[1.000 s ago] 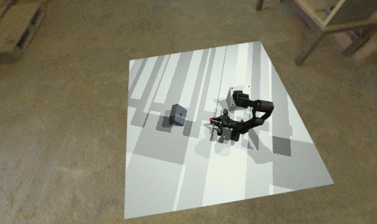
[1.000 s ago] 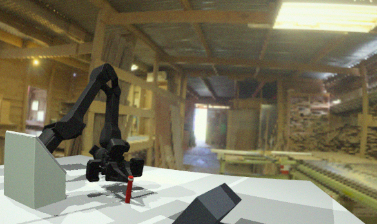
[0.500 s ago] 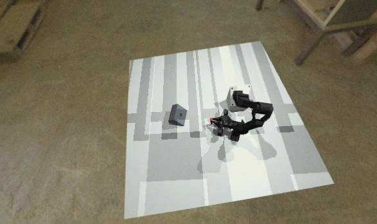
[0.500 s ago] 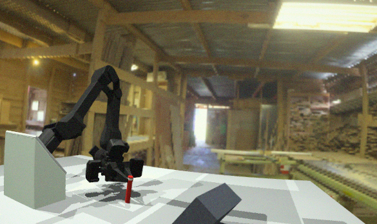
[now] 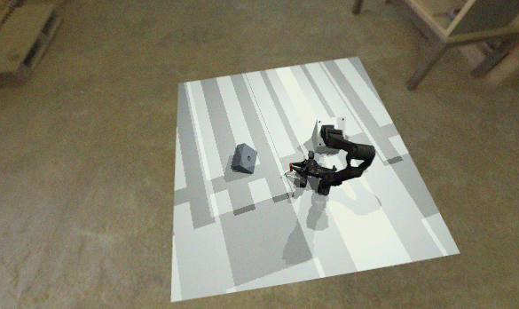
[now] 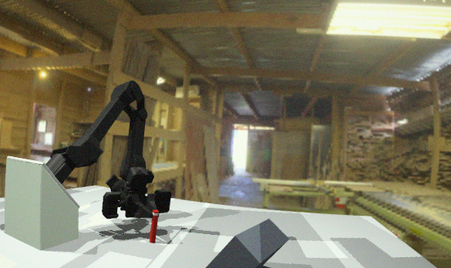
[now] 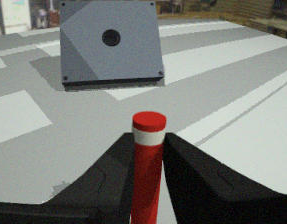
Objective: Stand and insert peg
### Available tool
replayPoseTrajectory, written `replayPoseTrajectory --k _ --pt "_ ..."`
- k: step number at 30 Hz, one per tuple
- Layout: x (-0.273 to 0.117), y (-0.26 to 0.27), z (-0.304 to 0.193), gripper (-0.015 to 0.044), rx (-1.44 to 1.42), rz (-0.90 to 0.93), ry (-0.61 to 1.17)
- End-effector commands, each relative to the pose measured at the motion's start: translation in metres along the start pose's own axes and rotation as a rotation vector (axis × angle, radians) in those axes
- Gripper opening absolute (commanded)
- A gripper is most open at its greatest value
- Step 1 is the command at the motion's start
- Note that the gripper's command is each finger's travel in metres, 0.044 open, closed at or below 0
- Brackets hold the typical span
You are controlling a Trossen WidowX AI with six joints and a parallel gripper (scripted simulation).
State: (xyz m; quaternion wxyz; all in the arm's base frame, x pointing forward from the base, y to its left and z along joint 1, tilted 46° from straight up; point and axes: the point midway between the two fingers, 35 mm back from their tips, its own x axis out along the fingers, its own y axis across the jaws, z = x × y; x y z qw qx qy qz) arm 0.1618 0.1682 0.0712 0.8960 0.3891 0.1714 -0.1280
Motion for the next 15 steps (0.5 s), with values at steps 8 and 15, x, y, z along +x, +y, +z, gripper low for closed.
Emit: replayPoseTrajectory --k 8,15 --pt "0.0000 0.0000 0.0000 0.0130 0.000 0.000 -0.001" --pt "0.0000 0.0000 0.0000 0.0130 0.000 0.000 -0.001"
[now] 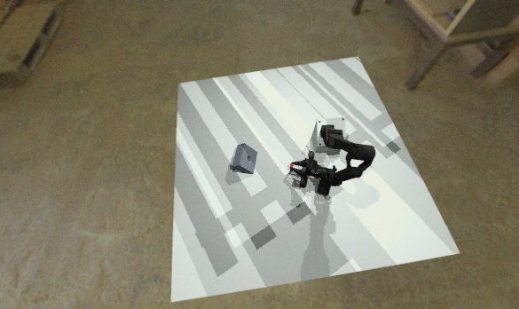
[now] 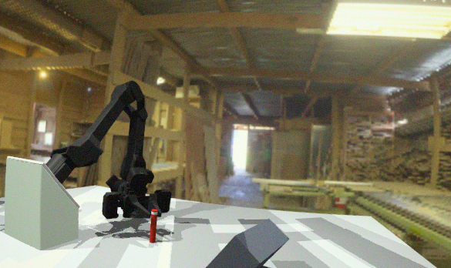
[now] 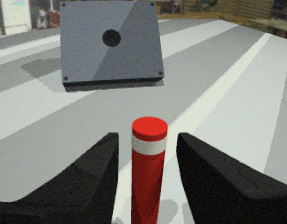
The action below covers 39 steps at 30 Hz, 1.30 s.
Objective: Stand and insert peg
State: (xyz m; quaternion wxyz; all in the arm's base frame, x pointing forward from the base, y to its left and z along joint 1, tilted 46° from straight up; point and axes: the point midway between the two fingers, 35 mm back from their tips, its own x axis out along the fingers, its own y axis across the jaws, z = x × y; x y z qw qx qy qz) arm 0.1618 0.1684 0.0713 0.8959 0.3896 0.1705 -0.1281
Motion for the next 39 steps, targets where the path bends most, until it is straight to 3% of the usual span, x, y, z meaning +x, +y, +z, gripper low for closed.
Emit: replayPoseTrajectory --k 1,37,39 --pt "0.0001 -0.0002 0.0000 0.0130 -0.001 -0.001 0.000" --pt "0.0001 -0.0002 0.0000 0.0130 -0.001 -0.001 0.000" --pt "0.0001 -0.0002 0.0000 0.0182 -0.001 -0.001 0.000"
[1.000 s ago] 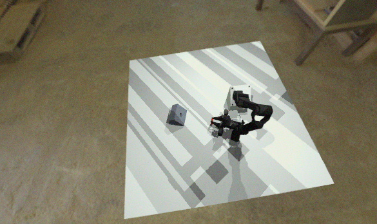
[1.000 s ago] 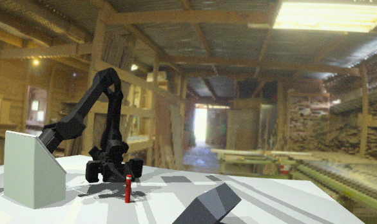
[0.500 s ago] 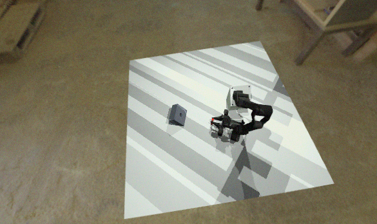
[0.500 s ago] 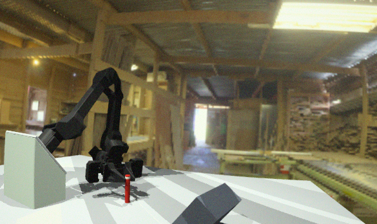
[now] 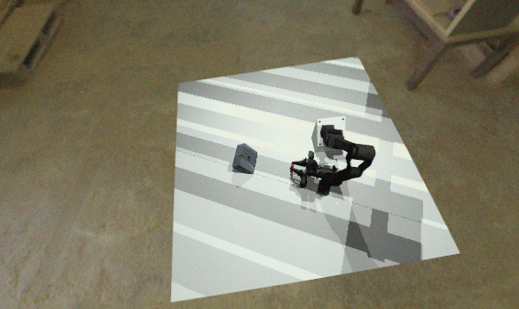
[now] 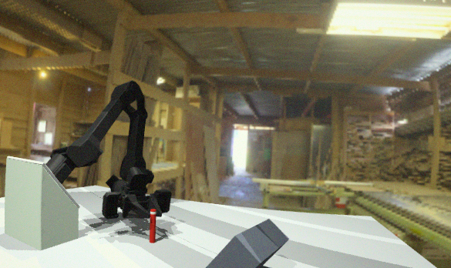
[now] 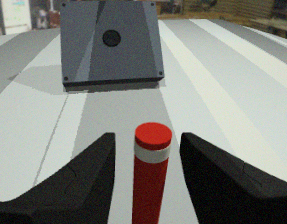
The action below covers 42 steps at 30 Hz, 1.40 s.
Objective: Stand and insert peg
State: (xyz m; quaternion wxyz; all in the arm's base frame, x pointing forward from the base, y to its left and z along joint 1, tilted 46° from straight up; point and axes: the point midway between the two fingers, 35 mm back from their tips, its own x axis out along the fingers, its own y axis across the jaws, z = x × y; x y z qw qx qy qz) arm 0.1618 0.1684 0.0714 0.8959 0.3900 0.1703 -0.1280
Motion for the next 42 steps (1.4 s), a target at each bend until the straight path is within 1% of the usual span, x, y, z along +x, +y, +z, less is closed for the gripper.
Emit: replayPoseTrajectory --k 1,10,20,29,38,42 --pt "0.000 0.000 0.000 0.0209 -0.002 -0.001 0.001" --pt "0.000 0.000 0.000 0.0440 -0.002 -0.001 0.001" --pt "0.000 0.002 0.005 0.0440 -0.001 -0.005 0.002" --pt "-0.006 0.019 0.076 0.0440 0.007 -0.027 0.016" --pt "-0.021 0.007 0.149 0.0440 0.003 -0.003 0.003" --pt "-0.024 0.002 0.159 0.0440 0.001 0.004 -0.003"
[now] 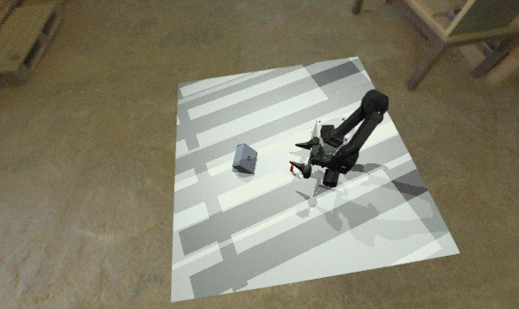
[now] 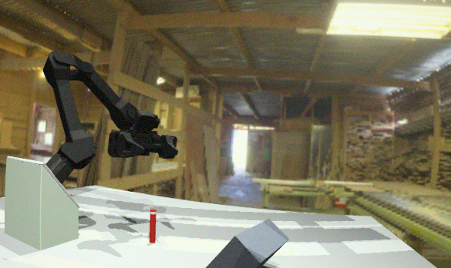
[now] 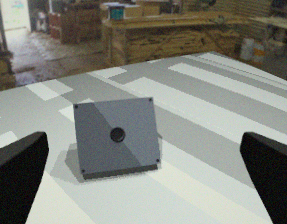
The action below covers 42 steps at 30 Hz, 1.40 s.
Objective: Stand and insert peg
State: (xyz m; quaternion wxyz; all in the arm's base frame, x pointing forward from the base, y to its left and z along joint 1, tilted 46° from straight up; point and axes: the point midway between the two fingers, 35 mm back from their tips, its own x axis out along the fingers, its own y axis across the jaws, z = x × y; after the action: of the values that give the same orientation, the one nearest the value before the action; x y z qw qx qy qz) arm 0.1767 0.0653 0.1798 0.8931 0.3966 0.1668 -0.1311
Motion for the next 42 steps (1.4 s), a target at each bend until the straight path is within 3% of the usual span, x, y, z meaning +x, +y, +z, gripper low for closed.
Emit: replayPoseTrajectory --k 1,17,30,42 --pt "-0.004 -0.006 0.011 0.0440 -0.015 0.005 0.003" --pt "0.012 -0.026 -0.022 0.0440 -0.287 -0.223 0.282" --pt "0.017 -0.044 -0.051 0.0440 -0.419 -0.372 0.659" --pt "0.016 -0.045 -0.071 0.0440 -0.378 -0.370 1.035"
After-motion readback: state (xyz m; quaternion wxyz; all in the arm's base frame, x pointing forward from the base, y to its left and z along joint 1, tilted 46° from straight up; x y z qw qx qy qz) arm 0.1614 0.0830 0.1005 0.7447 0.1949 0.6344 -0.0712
